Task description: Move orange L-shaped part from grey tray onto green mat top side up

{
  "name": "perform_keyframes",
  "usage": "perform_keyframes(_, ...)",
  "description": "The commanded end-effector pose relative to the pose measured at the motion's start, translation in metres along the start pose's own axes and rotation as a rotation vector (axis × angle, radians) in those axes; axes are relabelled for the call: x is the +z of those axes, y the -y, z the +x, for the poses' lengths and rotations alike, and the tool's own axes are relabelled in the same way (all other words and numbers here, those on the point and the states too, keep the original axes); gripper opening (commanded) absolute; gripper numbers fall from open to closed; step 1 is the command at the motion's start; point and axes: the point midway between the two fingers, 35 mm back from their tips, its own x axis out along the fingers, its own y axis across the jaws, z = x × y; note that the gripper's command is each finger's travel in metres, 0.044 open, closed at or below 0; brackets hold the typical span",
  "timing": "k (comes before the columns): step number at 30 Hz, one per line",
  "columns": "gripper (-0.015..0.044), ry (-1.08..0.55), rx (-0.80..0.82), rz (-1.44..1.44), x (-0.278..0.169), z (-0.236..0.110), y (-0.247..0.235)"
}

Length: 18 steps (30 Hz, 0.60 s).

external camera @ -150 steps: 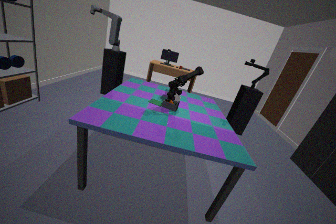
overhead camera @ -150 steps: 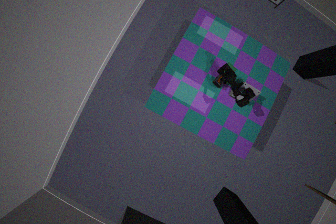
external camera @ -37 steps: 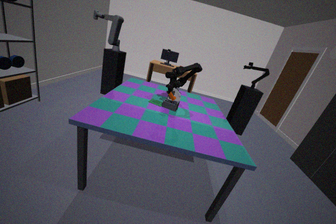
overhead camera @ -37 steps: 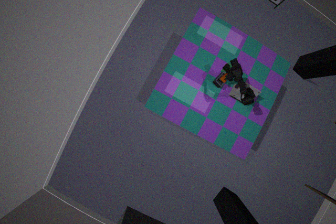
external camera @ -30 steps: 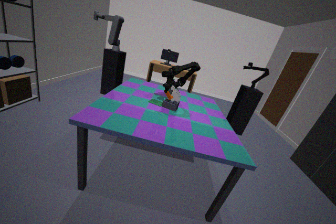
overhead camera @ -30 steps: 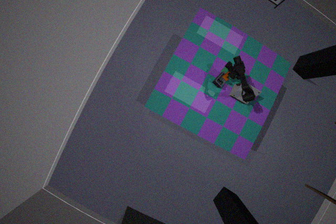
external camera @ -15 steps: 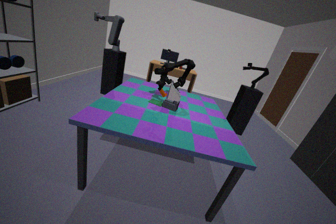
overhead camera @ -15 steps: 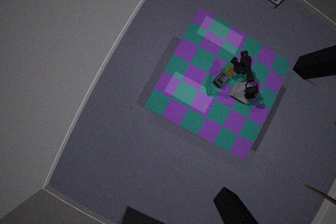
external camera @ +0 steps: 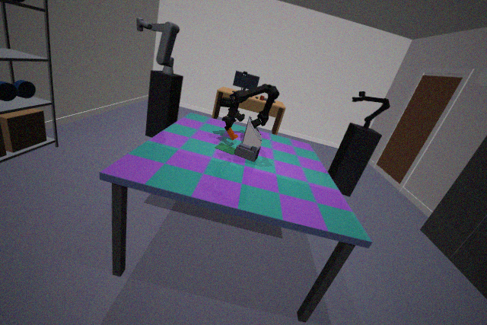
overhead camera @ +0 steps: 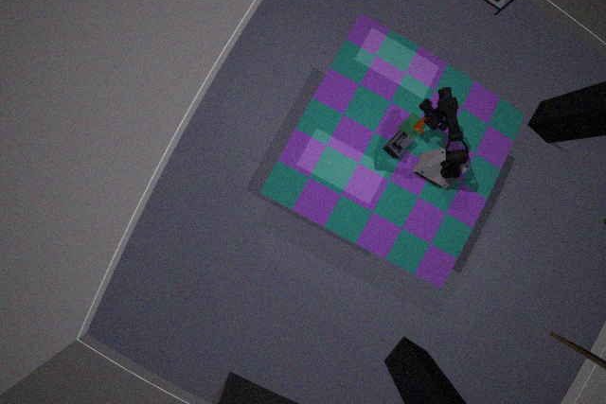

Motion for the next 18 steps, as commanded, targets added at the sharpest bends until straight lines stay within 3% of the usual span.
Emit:
perform_keyframes(1,0.0000,0.005,0.007,0.005,-0.001,0.008,-0.001)
perform_keyframes(18,0.0000,0.007,0.007,0.004,0.000,0.035,-0.002)
